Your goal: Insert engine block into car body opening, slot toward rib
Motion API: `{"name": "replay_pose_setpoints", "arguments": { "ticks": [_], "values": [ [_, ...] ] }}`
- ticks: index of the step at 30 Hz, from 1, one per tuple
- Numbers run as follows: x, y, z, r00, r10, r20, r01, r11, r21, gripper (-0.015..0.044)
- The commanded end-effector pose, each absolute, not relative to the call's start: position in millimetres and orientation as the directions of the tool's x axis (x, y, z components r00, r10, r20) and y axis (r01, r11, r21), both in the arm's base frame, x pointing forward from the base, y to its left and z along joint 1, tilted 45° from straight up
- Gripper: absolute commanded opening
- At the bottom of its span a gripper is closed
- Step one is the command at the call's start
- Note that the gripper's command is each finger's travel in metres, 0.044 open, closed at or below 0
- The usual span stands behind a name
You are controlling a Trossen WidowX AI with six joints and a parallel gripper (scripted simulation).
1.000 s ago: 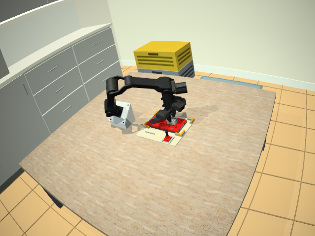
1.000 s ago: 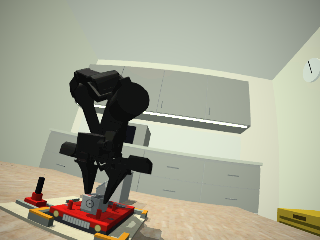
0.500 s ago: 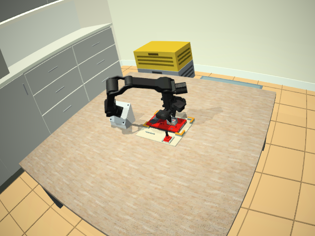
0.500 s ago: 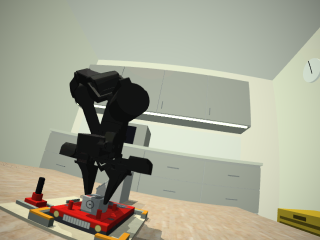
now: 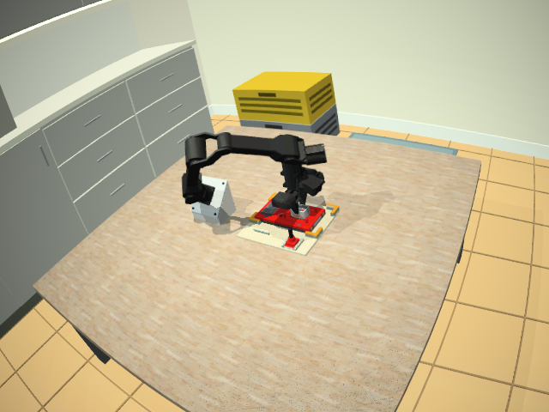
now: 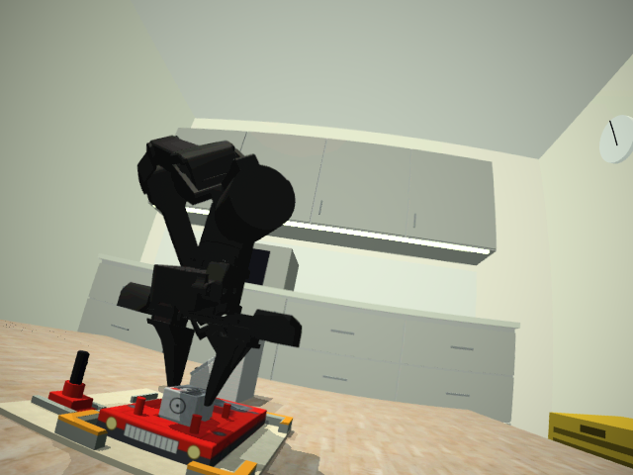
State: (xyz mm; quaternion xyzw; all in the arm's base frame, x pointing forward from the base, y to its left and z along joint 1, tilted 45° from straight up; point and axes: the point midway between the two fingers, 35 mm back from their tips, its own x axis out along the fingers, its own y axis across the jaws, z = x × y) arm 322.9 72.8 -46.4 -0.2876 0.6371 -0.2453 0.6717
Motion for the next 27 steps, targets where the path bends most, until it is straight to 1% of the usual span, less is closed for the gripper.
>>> {"name": "replay_pose_setpoints", "arguments": {
  "ticks": [1,5,15,16,24,27],
  "values": [
    [323.3,72.3,-46.5,0.071,-0.698,-0.712,-0.039,0.712,-0.701,0.0159],
    [323.3,72.1,-46.7,0.071,-0.698,-0.712,-0.039,0.712,-0.701,0.0159],
    [323.0,72.5,-46.6,0.068,-0.696,-0.715,-0.037,0.714,-0.699,0.0421],
    [323.0,72.5,-46.6,0.068,-0.696,-0.715,-0.037,0.714,-0.699,0.0440],
    [323.0,72.5,-46.6,0.068,-0.696,-0.715,-0.037,0.714,-0.699,0.0440],
    [321.6,80.2,-35.9,0.071,-0.698,-0.713,-0.040,0.712,-0.701,0.0440]
  ]
}}
